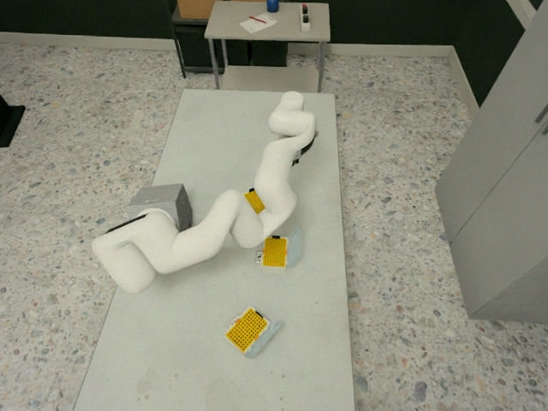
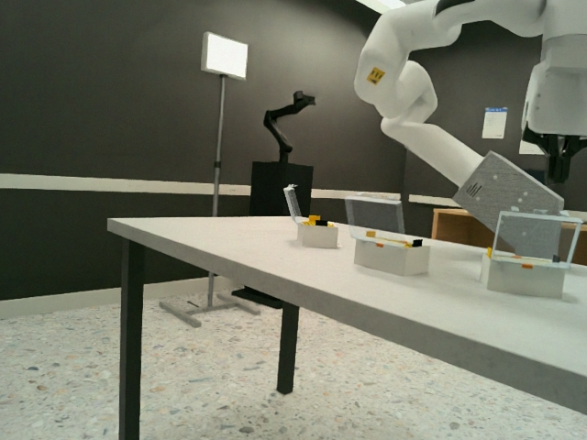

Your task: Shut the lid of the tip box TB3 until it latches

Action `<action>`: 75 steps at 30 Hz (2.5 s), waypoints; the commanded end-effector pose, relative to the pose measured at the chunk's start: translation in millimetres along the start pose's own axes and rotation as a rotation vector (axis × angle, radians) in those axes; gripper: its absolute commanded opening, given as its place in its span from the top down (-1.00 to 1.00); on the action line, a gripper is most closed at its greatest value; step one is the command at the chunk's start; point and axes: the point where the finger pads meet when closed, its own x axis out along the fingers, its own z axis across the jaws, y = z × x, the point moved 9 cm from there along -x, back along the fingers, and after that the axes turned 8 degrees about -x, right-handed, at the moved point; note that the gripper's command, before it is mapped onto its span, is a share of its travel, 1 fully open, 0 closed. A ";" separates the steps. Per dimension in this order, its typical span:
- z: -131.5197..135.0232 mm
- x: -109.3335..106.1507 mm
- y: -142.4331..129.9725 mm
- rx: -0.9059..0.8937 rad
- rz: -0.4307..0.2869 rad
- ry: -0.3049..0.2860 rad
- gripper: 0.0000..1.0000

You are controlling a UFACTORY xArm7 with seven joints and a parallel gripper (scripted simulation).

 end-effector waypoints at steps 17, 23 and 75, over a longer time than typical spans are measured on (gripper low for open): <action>-0.2 5.3 1.2 0.000 0.004 0.002 1.00; -0.2 12.0 1.3 0.000 0.004 0.002 1.00; -0.4 64.8 0.1 0.000 0.004 0.002 1.00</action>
